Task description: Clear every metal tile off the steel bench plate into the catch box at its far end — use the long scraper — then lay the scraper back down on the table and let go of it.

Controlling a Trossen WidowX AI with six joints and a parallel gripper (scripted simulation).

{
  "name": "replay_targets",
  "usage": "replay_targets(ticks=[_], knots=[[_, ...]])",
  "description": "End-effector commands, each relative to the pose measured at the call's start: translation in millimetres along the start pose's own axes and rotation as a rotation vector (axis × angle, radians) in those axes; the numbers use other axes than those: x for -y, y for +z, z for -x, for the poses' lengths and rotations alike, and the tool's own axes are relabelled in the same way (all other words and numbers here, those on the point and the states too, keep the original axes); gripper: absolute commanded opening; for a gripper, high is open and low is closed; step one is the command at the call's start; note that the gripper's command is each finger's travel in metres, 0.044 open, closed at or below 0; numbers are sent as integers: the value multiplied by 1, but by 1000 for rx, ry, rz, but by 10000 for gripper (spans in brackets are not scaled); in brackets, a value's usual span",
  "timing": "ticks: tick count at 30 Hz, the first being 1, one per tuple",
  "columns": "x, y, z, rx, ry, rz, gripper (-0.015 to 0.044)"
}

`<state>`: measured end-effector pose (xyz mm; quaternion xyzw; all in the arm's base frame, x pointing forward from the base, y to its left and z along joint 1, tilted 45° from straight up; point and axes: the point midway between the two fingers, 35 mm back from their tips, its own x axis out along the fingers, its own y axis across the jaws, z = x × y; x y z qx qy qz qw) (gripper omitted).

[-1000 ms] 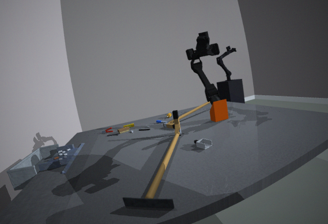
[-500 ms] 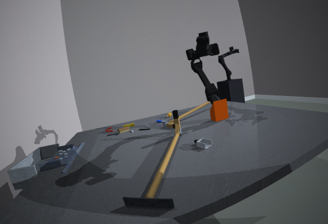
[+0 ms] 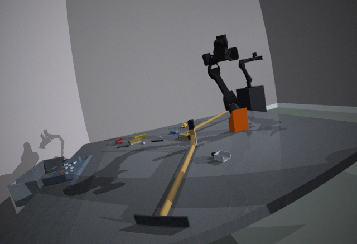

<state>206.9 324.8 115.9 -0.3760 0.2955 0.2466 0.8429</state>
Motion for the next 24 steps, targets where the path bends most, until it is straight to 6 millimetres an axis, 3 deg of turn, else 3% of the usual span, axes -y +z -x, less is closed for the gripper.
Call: replay_targets(ticks=[1, 24], knots=[[0, 1, 0, 1, -1, -5, 440], [-106, 30, 12, -8, 236, 415, 440]])
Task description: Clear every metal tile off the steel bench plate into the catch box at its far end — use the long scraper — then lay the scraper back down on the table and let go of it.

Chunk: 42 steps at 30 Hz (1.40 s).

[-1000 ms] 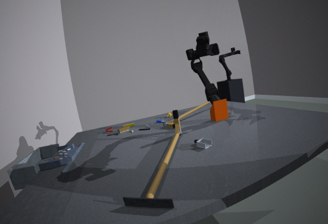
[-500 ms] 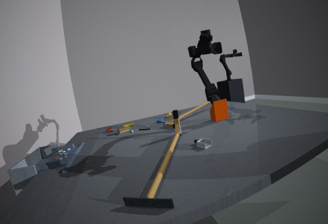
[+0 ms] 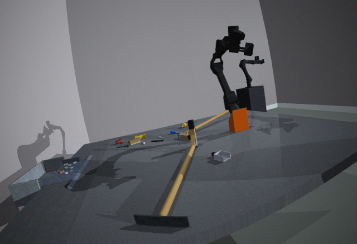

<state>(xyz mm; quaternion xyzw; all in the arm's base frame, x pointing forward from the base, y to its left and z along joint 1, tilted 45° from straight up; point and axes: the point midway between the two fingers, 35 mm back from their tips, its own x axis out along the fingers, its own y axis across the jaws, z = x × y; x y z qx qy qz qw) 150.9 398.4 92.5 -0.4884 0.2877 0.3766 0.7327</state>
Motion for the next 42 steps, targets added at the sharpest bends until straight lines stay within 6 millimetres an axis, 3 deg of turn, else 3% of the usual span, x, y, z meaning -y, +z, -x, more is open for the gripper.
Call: replay_targets(ticks=[1, 22, 42], knots=[[-18, 10, 0, 1, 43, 79, 440], [-119, 43, 4, 17, 253, 474, 440], [-221, 48, 17, 48, 447, 845, 440]])
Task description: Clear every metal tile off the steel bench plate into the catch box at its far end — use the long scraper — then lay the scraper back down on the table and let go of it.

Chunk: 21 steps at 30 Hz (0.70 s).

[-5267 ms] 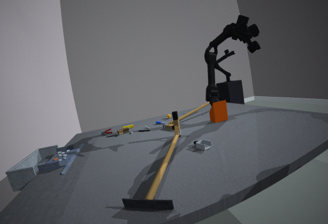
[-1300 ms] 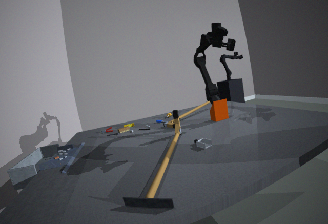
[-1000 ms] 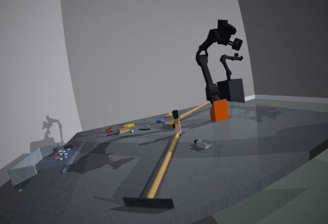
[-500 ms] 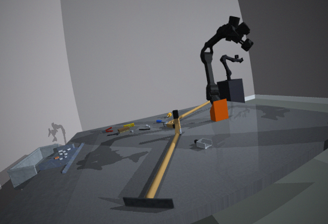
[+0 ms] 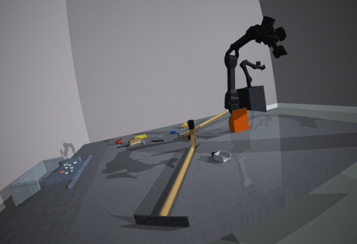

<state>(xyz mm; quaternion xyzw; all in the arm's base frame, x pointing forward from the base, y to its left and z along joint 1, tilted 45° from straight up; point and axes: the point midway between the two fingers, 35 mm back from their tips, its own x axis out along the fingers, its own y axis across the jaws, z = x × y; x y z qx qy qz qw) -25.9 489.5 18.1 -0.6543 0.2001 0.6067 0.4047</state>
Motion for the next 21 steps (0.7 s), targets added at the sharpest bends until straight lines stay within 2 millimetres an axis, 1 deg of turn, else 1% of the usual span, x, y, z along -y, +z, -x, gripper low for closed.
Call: replay_targets(ticks=[1, 11, 21], knots=[[-15, 14, -4, 9, 38, 77, 440], [-56, 44, -16, 28, 130, 261, 440], [-102, 68, -27, 50, 221, 442, 440]])
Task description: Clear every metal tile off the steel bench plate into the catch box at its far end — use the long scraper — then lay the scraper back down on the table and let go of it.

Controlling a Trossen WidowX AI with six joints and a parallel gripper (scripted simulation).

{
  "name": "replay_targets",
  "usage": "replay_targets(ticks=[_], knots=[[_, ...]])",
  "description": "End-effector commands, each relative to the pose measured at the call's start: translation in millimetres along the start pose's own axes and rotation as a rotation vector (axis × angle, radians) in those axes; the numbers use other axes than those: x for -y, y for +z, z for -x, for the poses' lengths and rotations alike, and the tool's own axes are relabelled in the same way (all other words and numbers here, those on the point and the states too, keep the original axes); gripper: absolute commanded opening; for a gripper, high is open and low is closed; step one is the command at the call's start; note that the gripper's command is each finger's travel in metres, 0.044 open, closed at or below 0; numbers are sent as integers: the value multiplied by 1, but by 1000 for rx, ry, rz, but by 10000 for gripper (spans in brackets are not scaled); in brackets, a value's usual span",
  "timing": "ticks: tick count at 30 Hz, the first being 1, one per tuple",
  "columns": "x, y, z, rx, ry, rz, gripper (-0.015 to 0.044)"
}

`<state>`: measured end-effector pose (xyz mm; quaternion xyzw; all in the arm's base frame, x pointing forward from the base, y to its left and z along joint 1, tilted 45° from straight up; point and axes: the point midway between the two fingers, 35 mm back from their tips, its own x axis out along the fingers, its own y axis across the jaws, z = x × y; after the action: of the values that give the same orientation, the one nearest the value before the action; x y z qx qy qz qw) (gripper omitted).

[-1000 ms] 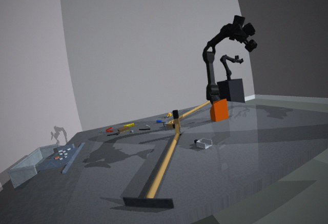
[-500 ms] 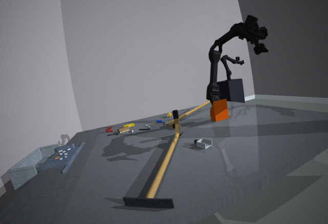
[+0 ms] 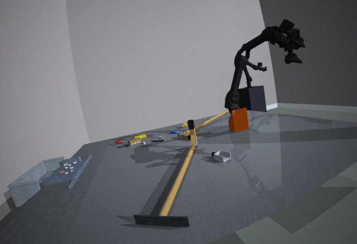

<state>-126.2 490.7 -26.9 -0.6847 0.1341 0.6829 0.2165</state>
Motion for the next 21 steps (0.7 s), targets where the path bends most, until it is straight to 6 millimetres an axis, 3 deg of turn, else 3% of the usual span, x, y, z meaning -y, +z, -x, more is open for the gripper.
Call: replay_targets(ticks=[1, 14, 21], knots=[[-13, 15, -7, 11, 37, 75, 440], [-60, 57, -32, 44, 152, 302, 440], [-62, 58, -33, 46, 158, 314, 440]])
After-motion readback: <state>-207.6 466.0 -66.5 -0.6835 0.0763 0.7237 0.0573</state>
